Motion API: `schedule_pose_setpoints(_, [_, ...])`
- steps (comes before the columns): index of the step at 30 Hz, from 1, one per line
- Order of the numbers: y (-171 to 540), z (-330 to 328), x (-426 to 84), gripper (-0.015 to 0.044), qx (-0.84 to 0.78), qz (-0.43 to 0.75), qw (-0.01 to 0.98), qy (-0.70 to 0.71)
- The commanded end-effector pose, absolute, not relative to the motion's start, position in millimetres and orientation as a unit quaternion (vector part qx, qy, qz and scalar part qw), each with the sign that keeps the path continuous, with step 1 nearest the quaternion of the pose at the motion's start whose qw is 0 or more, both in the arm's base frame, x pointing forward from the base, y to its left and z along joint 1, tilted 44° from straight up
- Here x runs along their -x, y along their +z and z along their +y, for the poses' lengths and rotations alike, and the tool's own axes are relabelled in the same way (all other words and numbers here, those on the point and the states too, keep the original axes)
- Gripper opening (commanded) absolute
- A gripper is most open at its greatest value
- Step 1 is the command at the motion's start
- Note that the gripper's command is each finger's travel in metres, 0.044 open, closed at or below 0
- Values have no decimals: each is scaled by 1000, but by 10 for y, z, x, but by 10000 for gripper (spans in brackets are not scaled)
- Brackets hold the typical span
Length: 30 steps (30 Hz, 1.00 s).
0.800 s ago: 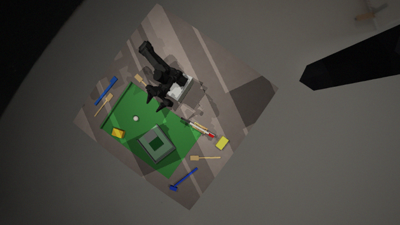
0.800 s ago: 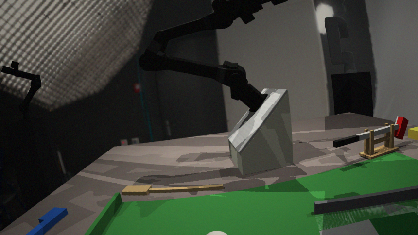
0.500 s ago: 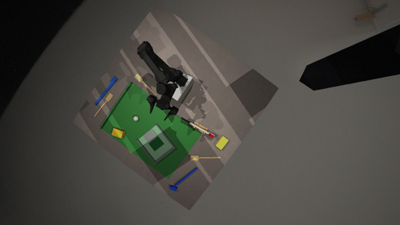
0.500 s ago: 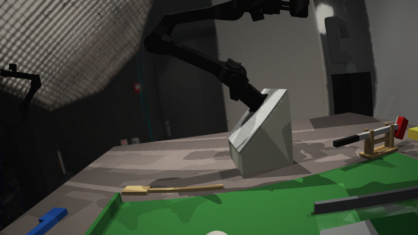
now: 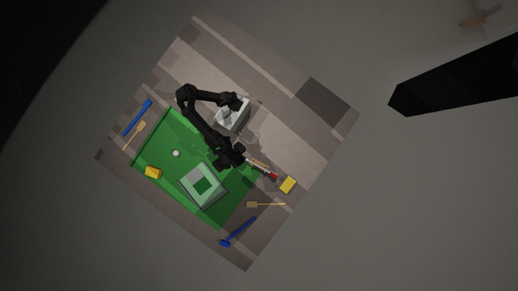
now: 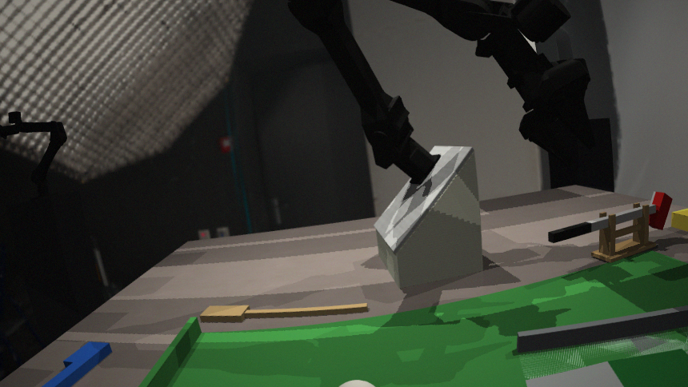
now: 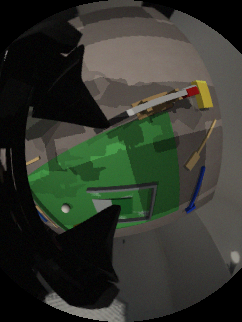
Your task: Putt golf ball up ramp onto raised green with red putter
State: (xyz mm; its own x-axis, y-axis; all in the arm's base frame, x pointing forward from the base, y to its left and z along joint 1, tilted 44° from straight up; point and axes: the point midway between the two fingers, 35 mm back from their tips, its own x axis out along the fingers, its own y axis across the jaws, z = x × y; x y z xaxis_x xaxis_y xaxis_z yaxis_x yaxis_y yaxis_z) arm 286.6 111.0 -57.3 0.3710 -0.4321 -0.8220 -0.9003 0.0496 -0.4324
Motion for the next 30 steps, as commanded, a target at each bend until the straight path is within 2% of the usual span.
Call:
schedule_pose_setpoints(1, [-1076, 831, -2601, 440, 614, 597, 400, 326])
schedule_pose_setpoints(4, [-1236, 733, -2470, 440, 590, 625, 361, 363])
schedule_pose_setpoints(30, [-1549, 373, -2445, 440, 590, 625, 360, 362])
